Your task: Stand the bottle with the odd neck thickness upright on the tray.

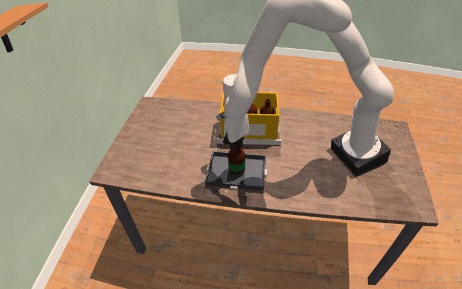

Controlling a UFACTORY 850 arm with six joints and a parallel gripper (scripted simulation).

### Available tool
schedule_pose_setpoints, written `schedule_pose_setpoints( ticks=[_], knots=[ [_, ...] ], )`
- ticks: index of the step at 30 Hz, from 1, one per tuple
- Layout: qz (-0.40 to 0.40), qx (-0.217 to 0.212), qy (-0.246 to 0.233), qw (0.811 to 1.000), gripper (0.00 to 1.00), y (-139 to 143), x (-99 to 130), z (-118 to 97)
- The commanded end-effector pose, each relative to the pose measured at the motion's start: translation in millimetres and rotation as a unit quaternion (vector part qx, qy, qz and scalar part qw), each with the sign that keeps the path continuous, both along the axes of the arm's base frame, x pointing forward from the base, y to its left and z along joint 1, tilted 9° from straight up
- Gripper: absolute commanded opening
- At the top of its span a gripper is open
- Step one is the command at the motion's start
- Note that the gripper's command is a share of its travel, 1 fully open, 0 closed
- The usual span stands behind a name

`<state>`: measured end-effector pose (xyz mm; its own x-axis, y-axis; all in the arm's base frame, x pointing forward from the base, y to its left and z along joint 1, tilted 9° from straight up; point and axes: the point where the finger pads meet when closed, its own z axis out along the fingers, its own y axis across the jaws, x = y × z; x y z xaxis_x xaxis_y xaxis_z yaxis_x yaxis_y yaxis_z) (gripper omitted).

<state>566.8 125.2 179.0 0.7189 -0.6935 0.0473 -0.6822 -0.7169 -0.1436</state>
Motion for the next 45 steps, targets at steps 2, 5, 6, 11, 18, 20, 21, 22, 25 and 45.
schedule_pose_setpoints(
  ticks=[2,5,6,11,18,20,21,22,25,45],
  knots=[
    [0.0,0.0,-0.001,1.0,0.0,0.3,1.2,-1.7],
    [0.0,0.0,-0.001,1.0,0.0,0.5,1.4,-3.1],
    [0.0,0.0,-0.001,1.0,0.0,0.5,1.4,-3.1],
    [0.0,0.0,-0.001,1.0,0.0,0.6,1.7,-4.9],
    [0.0,0.0,-0.001,1.0,0.0,0.8,2.1,-7.6],
    [0.0,0.0,-0.001,1.0,0.0,0.8,2.1,-8.2],
    [0.0,0.0,-0.001,1.0,0.0,0.8,2.2,-8.4],
    [0.0,0.0,-0.001,1.0,0.0,0.9,2.2,-8.7],
    [0.0,0.0,-0.001,1.0,0.0,0.9,2.2,-8.9],
    [0.0,0.0,-0.001,1.0,0.0,1.0,2.4,-10.1]
  ],
)
